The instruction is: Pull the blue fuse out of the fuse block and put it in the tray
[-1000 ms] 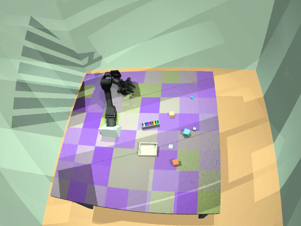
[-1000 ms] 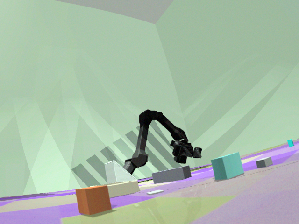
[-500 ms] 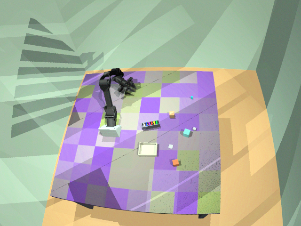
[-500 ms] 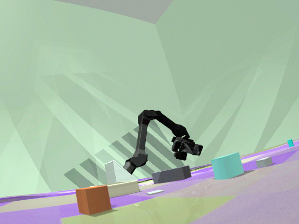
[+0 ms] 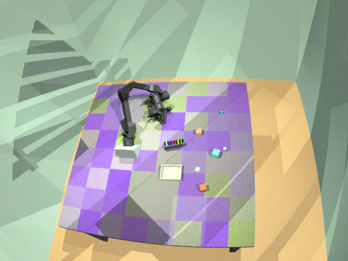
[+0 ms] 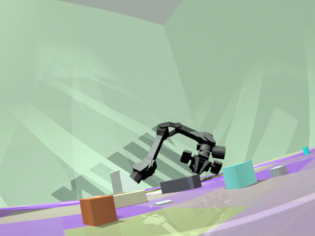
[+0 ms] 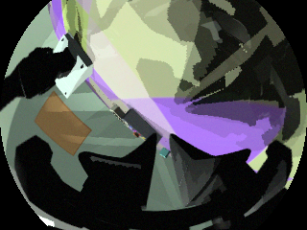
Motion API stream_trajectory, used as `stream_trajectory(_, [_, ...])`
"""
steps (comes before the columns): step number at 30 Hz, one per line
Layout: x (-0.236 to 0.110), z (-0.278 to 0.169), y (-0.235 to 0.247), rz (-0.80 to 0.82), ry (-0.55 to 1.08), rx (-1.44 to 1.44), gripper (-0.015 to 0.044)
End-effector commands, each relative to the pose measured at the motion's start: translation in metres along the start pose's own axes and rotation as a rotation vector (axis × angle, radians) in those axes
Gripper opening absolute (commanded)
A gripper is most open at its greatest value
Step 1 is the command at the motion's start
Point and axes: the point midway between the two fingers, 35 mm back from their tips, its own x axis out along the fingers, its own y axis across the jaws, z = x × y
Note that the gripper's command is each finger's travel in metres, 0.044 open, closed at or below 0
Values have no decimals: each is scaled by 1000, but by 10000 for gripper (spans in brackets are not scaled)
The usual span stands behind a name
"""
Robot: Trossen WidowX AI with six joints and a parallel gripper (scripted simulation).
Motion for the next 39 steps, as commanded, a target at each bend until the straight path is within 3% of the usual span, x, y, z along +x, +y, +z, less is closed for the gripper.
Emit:
stream_trajectory(1, [32,-13,12,88,-156,81,74])
stream_trajectory(11, [95,-54,52,110,-576,395,74])
stream_trajectory(23, [142,-100,110,-195,-932,774,74])
stream_trajectory(26, [147,-105,118,-258,-969,827,74])
stream_trajectory(39, [151,-102,116,-258,-969,827,74])
